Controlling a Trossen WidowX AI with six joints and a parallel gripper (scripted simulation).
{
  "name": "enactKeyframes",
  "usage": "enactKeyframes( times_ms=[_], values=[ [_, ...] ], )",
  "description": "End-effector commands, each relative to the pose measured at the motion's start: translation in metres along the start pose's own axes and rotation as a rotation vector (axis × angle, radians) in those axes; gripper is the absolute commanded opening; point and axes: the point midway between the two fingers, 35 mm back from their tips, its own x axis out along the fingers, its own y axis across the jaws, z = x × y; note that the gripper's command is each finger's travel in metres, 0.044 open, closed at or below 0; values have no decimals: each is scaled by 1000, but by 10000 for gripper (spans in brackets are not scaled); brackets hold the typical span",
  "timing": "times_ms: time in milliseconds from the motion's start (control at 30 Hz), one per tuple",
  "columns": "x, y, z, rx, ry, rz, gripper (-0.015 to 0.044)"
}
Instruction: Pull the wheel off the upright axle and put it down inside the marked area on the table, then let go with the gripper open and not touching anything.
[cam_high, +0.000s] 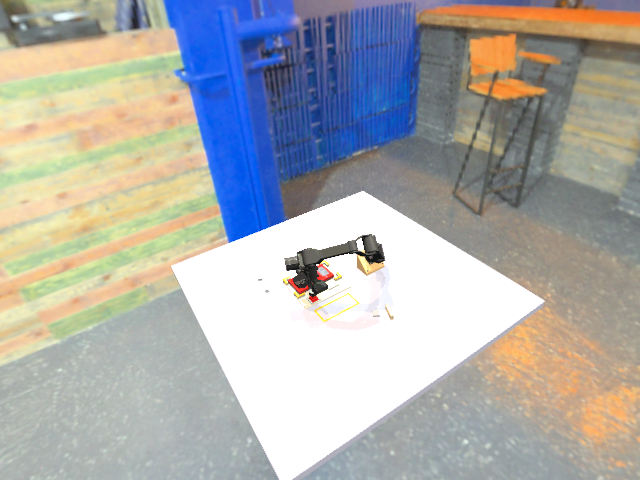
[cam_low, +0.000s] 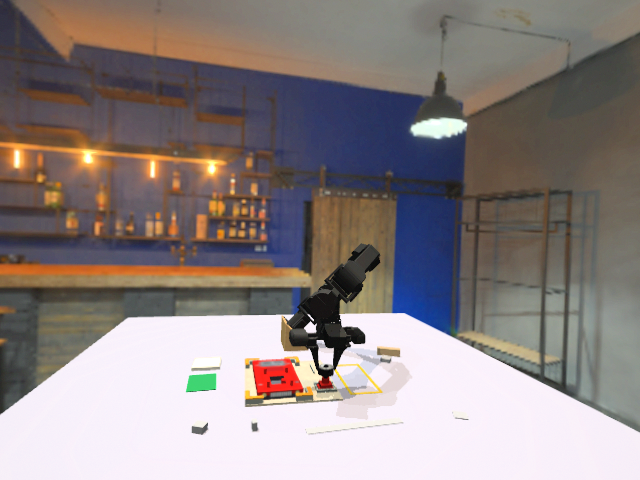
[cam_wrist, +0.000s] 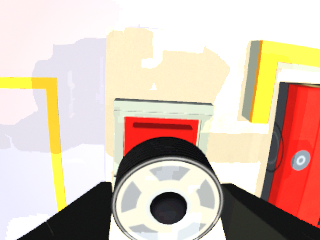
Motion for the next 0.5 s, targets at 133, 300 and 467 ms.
enactKeyframes(
  times_ms=[133,300,467],
  values=[
    [-9,0,1,2,-11,-4,0],
    [-11,0,1,2,-11,-4,0],
    [-13,0,0,3,-11,-4,0]
  ],
)
